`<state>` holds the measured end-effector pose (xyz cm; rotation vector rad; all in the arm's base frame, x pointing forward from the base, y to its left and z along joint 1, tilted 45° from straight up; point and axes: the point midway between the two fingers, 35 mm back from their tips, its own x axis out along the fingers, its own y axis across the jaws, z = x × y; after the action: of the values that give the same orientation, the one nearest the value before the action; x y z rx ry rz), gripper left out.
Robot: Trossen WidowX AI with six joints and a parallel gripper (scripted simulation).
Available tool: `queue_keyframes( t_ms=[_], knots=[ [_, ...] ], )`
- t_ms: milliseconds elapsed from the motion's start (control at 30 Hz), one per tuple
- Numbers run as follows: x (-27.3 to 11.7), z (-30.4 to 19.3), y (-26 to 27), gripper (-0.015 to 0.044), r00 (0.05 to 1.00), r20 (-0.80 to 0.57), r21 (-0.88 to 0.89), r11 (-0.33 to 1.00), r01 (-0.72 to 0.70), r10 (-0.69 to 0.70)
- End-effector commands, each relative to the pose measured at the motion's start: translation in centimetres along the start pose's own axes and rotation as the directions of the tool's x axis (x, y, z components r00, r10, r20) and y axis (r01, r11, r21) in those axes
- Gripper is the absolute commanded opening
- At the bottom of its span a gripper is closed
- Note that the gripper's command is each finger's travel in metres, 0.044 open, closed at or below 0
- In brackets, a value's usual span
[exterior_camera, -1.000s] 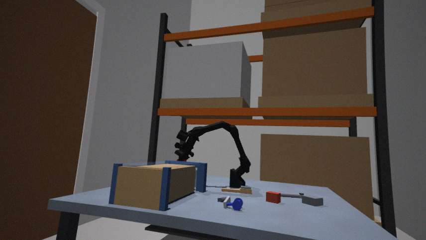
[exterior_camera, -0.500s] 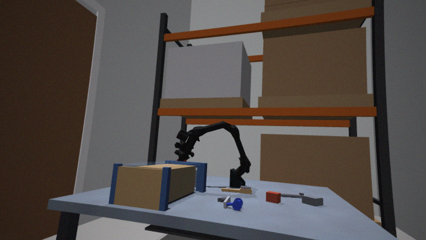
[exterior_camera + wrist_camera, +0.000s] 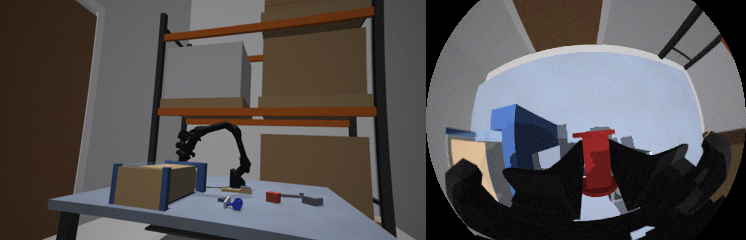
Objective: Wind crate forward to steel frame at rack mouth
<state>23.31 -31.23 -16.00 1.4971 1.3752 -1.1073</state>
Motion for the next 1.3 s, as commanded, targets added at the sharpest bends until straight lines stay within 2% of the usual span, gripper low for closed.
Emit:
queue_keyframes(
  t_ms=[0,1267],
  knots=[
    [-0.4,-1.7,1.1,0.0000,0.999,-0.032,-0.009,1.000,-0.015,0.015],
    [-2.8,-6.8,2.6,0.0000,0.999,-0.036,-0.009,1.000,-0.015,0.015]
  ],
)
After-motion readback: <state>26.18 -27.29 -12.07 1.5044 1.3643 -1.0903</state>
